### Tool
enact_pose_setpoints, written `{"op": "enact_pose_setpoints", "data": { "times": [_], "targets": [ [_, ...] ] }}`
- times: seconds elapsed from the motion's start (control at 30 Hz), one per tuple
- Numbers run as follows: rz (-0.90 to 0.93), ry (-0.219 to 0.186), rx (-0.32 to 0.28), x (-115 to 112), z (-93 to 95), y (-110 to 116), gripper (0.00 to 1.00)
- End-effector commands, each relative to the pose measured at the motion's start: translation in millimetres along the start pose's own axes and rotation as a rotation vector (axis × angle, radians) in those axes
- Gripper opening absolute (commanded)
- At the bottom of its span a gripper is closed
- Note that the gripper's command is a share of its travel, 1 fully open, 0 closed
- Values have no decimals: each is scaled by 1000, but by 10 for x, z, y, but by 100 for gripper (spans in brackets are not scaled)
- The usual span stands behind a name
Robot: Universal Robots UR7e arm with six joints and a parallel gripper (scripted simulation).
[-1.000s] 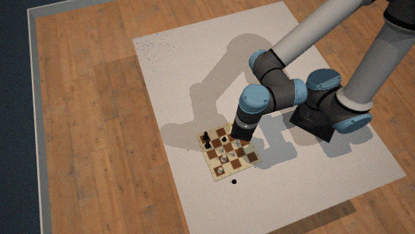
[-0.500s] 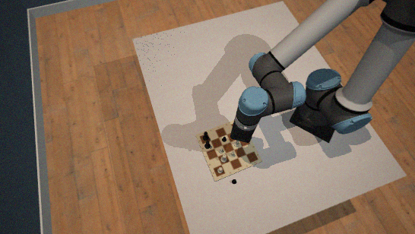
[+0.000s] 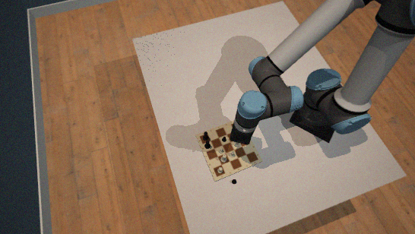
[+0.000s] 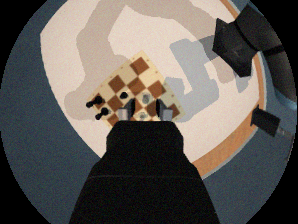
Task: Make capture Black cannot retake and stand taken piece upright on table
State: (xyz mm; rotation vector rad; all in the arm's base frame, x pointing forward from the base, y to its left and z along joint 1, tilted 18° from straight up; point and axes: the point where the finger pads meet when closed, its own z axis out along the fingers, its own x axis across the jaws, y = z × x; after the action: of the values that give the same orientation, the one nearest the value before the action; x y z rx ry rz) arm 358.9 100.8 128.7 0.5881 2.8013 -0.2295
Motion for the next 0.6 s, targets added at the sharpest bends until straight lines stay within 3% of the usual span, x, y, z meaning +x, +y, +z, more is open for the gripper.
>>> {"op": "enact_pose_setpoints", "data": {
  "times": [0.0,0.57],
  "targets": [
    [0,-1,-1,-4,64,3,79],
    [0,-1,-1,-3,166,3,79]
  ]
}}
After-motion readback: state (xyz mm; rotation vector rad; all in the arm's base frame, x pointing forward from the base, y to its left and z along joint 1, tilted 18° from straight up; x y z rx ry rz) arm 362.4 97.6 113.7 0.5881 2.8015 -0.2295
